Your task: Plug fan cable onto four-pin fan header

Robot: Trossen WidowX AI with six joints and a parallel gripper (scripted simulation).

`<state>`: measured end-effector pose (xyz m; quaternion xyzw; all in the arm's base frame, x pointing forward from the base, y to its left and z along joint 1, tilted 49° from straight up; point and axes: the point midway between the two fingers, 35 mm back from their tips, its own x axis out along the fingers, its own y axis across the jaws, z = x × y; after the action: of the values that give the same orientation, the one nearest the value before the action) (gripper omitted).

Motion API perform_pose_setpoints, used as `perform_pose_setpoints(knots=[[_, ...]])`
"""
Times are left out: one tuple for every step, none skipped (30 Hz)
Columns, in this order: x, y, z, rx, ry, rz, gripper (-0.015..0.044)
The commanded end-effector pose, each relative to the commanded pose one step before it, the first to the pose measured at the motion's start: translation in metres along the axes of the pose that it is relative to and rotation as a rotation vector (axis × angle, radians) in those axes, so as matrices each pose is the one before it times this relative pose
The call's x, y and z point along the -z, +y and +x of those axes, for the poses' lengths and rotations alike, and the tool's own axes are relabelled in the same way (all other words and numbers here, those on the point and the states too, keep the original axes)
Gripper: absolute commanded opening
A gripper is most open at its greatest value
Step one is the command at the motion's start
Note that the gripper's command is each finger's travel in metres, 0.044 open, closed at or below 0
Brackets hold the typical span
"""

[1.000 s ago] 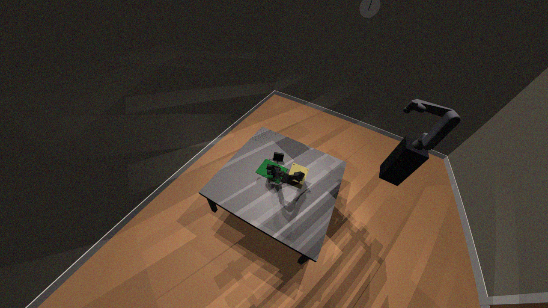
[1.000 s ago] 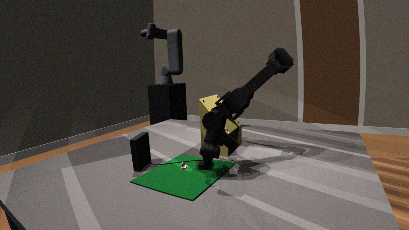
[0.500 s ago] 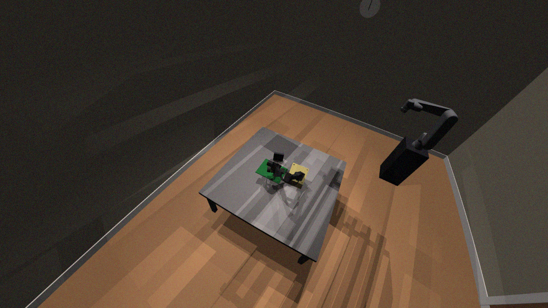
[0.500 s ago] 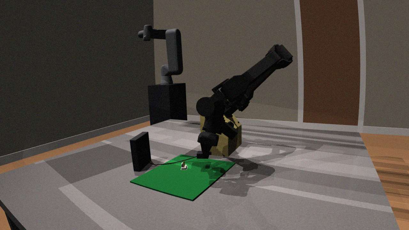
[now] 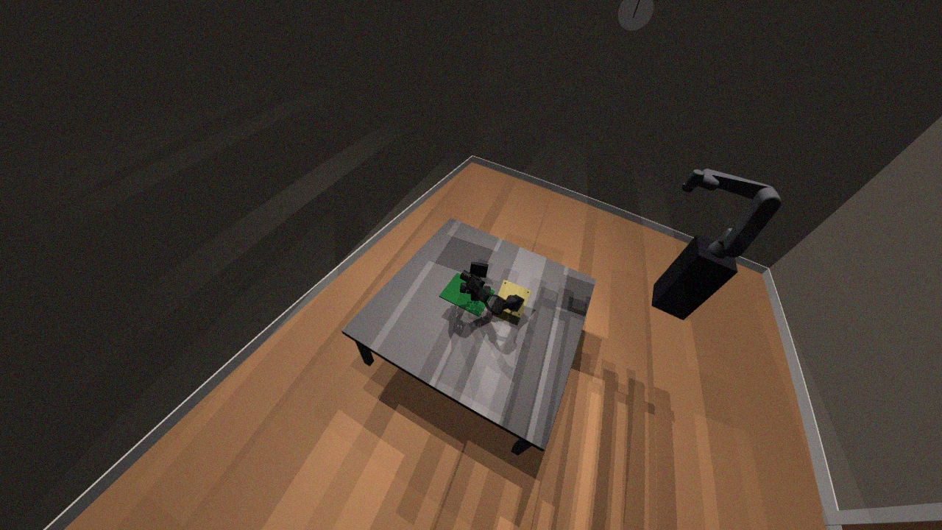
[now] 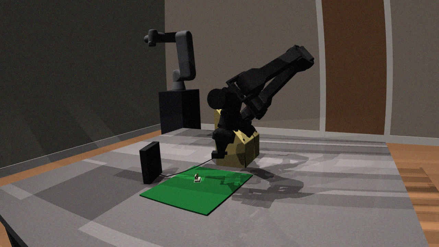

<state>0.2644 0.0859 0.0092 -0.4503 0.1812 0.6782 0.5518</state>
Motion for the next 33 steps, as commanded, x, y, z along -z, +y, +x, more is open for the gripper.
perform_pose_setpoints(knots=[[-0.00015, -0.00240, -0.00423, 0.00497, -0.00305, 0.0144, 0.0000], [0.00044, -0.00120, -0.00006, -0.00045, -0.00218, 0.0284, 0.0000], [0.00049, -0.00146, -0.00007, -0.00062, -0.00261, 0.0343, 0.0000], [0.00045, -0.00148, -0.00007, -0.00070, -0.00259, 0.0343, 0.0000], [0.00040, -0.00149, -0.00007, -0.00077, -0.00256, 0.0343, 0.0000], [0.00036, -0.00149, -0.00006, -0.00085, -0.00254, 0.0343, 0.0000], [0.00031, -0.00150, -0.00006, -0.00093, -0.00251, 0.0343, 0.0000], [0.00027, -0.00151, -0.00006, -0.00100, -0.00248, 0.0343, 0.0000], [0.00022, -0.00151, -0.00005, -0.00107, -0.00245, 0.0343, 0.0000], [0.00018, -0.00152, -0.00005, -0.00115, -0.00241, 0.0343, 0.0000], [0.00013, -0.00152, -0.00005, -0.00122, -0.00238, 0.0343, 0.0000], [0.00009, -0.00152, -0.00004, -0.00129, -0.00234, 0.0343, 0.0000], [0.00005, -0.00152, -0.00004, -0.00136, -0.00230, 0.0343, 0.0000], [0.00000, -0.00152, -0.00004, -0.00143, -0.00226, 0.0343, 0.0000], [-0.00004, -0.00152, -0.00003, -0.00149, -0.00221, 0.0343, 0.0000], [-0.00009, -0.00151, -0.00003, -0.00156, -0.00216, 0.0343, 0.0000], [-0.00013, -0.00151, -0.00003, -0.00162, -0.00212, 0.0343, 0.0000], [-0.00018, -0.00150, -0.00002, -0.00169, -0.00207, 0.0344, 0.0000], [-0.00022, -0.00149, -0.00002, -0.00175, -0.00201, 0.0344, 0.0000], [-0.00026, -0.00148, -0.00002, -0.00181, -0.00196, 0.0344, 0.0000], [-0.00030, -0.00147, -0.00001, -0.00186, -0.00190, 0.0344, 0.0000], [-0.00035, -0.00146, -0.00001, -0.00192, -0.00185, 0.0344, 0.0000], [-0.00039, -0.00145, -0.00001, -0.00197, -0.00179, 0.0344, 0.0000], [-0.00043, -0.00143, 0.00000, -0.00203, -0.00172, 0.0344, 0.0000], [-0.00047, -0.00142, 0.00000, -0.00208, -0.00166, 0.0344, 0.0000], [-0.00051, -0.00140, 0.00000, -0.00213, -0.00160, 0.0344, 0.0000], [-0.00055, -0.00138, 0.00000, -0.00217, -0.00153, 0.0344, 0.0000], [-0.00059, -0.00136, 0.00001, -0.00222, -0.00147, 0.0344, 0.0000], [-0.00063, -0.00134, 0.00001, -0.00226, -0.00140, 0.0344, 0.0000], [-0.00066, -0.00132, 0.00001, -0.00230, -0.00133, 0.0344, 0.0000], [-0.00070, -0.00130, 0.00002, -0.00234, -0.00126, 0.0344, 0.0000], [-0.00074, -0.00128, 0.00002, -0.00238, -0.00119, 0.0344, 0.0000], [-0.00077, -0.00125, 0.00002, -0.00241, -0.00112, 0.0344, 0.0000]])
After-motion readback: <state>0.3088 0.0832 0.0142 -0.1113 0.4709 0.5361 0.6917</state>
